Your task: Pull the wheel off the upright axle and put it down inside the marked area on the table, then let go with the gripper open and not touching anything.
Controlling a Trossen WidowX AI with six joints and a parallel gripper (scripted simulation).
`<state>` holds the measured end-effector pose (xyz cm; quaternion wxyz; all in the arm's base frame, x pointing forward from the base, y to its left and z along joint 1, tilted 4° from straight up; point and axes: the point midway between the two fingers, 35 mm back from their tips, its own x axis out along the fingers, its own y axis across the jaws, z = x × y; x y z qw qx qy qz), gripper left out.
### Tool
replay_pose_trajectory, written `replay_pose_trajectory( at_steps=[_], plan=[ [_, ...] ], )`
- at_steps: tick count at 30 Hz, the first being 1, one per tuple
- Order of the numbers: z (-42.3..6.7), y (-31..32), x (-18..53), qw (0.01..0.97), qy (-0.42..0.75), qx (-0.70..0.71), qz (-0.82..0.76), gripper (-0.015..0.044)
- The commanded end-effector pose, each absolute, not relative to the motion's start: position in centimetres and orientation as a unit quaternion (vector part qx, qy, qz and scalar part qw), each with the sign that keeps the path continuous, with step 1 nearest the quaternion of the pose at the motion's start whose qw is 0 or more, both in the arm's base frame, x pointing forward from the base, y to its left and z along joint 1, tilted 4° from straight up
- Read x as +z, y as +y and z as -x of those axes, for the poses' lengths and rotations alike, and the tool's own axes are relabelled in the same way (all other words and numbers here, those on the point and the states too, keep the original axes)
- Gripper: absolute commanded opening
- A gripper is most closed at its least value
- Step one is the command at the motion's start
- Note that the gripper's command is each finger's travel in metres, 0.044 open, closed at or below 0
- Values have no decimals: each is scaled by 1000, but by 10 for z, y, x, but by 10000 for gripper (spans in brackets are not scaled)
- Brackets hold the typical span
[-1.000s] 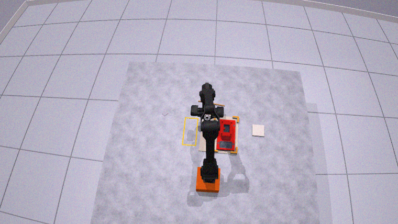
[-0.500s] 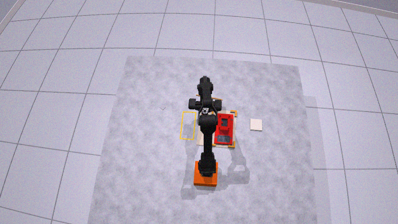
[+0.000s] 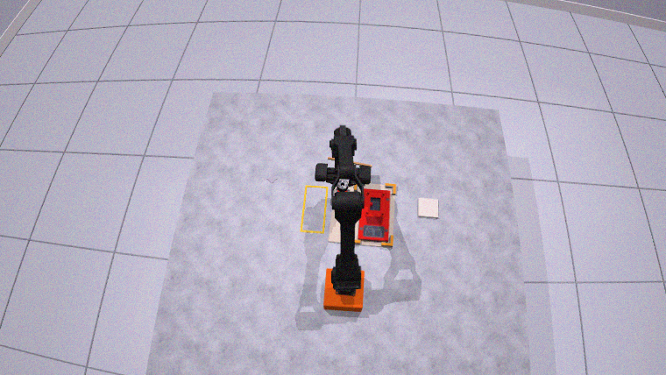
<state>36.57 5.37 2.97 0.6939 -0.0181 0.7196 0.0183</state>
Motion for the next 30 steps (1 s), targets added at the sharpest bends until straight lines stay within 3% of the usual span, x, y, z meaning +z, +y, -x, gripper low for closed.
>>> replay_pose_trajectory(
  at_steps=[1,12,30],
  plan=[
    [-367,54,37,695,719,19,16,0],
    [-363,56,56,693,721,18,18,0],
    [-319,127,65,694,720,21,15,0]
  ],
)
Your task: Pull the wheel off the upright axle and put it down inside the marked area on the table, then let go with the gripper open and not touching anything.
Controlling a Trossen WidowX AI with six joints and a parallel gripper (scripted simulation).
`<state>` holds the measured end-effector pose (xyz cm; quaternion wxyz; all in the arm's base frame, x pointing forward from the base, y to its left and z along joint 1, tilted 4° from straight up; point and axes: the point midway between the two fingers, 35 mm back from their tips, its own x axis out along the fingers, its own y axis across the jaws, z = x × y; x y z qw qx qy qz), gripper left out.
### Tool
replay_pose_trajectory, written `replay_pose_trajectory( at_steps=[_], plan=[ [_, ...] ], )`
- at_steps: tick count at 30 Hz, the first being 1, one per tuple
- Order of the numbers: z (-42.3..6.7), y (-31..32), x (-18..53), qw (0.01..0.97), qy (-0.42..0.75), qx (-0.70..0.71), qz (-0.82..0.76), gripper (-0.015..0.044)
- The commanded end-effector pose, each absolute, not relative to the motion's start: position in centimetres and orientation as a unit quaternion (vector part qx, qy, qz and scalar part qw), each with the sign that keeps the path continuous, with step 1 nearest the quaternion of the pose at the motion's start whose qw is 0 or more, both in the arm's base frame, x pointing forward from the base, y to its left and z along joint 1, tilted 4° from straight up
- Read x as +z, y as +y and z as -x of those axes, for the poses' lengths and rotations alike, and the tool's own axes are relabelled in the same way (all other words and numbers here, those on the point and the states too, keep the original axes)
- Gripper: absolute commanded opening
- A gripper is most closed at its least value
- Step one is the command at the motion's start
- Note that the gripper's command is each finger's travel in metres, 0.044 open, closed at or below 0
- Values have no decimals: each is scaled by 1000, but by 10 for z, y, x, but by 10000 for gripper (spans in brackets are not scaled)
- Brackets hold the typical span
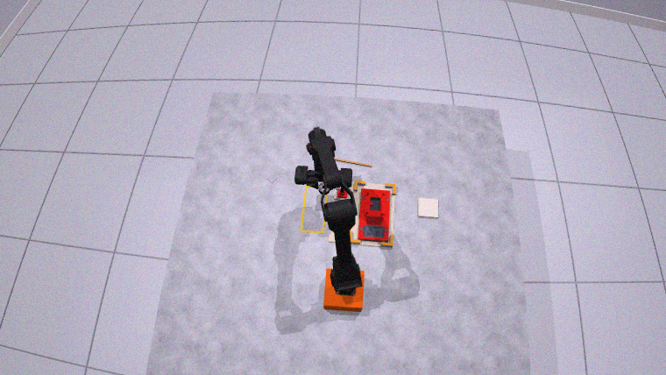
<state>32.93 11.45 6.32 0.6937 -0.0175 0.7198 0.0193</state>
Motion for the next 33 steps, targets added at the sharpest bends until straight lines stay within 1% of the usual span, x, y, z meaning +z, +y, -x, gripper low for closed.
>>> replay_pose_trajectory(
  at_steps=[1,7,20,33],
  plan=[
    [-317,130,65,694,720,21,15,0],
    [-301,148,67,693,720,22,14,0],
    [-300,149,44,693,720,22,14,0],
    [-296,150,-36,693,720,22,14,0]
  ],
)
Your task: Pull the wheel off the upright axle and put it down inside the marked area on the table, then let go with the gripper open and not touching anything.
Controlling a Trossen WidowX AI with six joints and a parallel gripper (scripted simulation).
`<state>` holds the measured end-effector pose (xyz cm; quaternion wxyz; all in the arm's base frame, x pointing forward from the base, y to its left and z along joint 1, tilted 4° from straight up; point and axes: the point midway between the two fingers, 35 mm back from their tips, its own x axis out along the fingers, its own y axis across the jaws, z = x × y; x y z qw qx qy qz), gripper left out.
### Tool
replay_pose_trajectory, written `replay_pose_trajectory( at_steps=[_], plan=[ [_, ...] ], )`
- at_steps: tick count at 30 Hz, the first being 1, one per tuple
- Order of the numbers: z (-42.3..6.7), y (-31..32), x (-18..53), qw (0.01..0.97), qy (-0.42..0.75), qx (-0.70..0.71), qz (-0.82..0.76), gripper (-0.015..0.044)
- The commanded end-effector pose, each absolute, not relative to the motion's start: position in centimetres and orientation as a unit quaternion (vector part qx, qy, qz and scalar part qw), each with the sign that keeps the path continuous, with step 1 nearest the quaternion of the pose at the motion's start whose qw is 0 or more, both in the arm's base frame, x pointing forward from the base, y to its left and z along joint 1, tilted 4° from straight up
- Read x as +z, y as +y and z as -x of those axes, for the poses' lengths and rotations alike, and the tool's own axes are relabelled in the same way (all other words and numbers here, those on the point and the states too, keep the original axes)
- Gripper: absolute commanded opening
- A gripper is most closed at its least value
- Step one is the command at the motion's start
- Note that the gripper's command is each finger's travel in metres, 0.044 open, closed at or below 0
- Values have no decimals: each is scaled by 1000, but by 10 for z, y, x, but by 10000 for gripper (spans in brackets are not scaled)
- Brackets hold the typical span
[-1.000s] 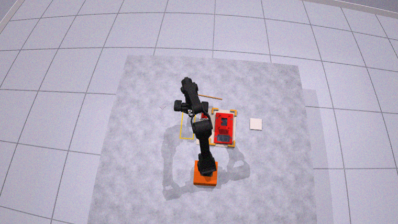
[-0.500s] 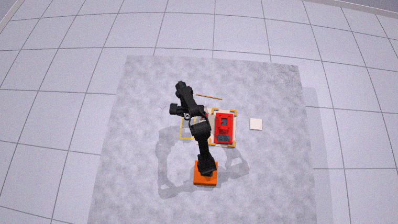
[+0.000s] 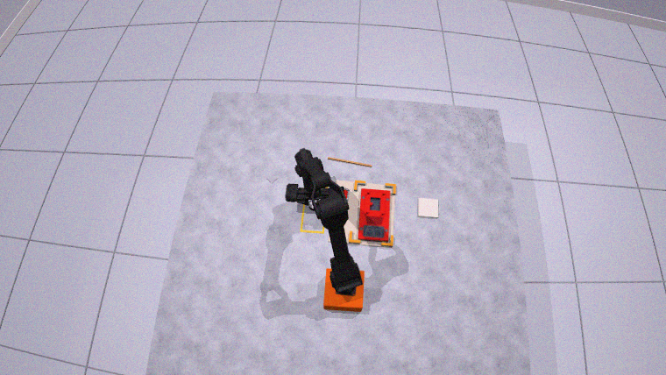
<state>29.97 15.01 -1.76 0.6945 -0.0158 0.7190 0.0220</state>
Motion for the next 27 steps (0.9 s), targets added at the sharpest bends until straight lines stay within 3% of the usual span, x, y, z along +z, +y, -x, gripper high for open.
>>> replay_pose_trajectory(
  at_steps=[1,6,17,27],
  plan=[
    [-296,150,-37,693,720,22,14,0],
    [-296,150,-37,693,720,22,14,0],
    [-297,149,-31,694,719,22,16,289],
    [-300,149,27,693,720,22,14,300]
  ],
)
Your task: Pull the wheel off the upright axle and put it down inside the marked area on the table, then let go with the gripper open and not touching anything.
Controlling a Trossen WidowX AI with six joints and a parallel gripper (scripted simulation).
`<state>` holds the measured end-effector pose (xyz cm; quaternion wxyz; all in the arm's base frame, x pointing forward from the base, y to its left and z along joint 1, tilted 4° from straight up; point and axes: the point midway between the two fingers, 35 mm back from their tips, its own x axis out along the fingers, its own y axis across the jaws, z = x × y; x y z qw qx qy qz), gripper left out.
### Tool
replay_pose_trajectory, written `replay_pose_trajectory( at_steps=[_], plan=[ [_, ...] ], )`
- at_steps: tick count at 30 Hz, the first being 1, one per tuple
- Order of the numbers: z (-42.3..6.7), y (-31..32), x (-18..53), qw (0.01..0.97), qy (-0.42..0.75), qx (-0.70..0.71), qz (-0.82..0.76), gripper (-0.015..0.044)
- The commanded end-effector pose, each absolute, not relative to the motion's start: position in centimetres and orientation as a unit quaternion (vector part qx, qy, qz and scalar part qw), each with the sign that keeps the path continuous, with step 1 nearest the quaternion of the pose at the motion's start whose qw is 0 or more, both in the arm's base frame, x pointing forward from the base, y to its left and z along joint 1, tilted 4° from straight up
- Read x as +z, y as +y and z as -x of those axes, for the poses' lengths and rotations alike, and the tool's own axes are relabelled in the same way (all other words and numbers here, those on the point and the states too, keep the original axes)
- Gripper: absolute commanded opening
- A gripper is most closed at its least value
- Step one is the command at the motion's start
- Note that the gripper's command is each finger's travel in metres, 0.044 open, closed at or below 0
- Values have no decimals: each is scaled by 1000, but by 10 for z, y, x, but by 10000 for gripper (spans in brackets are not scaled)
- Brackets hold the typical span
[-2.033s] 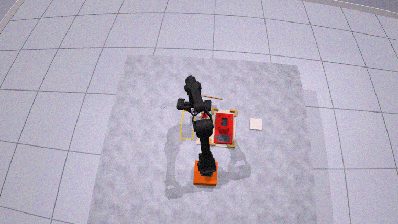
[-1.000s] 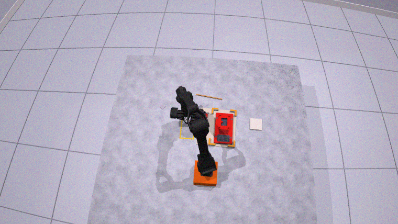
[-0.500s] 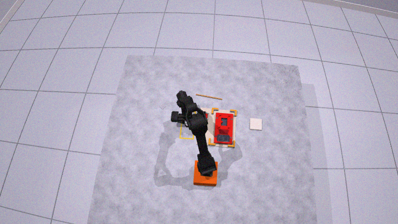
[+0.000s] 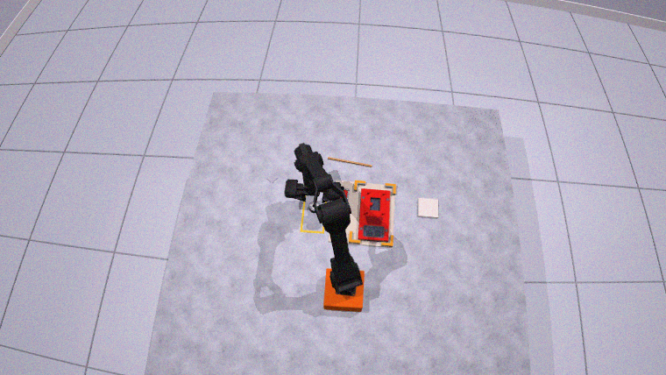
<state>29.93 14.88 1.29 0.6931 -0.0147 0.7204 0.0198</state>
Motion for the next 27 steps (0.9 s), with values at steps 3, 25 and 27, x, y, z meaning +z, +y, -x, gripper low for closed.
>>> replay_pose_trajectory(
  at_steps=[3,25,27],
  plan=[
    [-297,147,22,695,718,21,14,352],
    [-222,109,74,691,722,21,15,440],
    [-222,109,74,691,722,21,15,440]
  ],
)
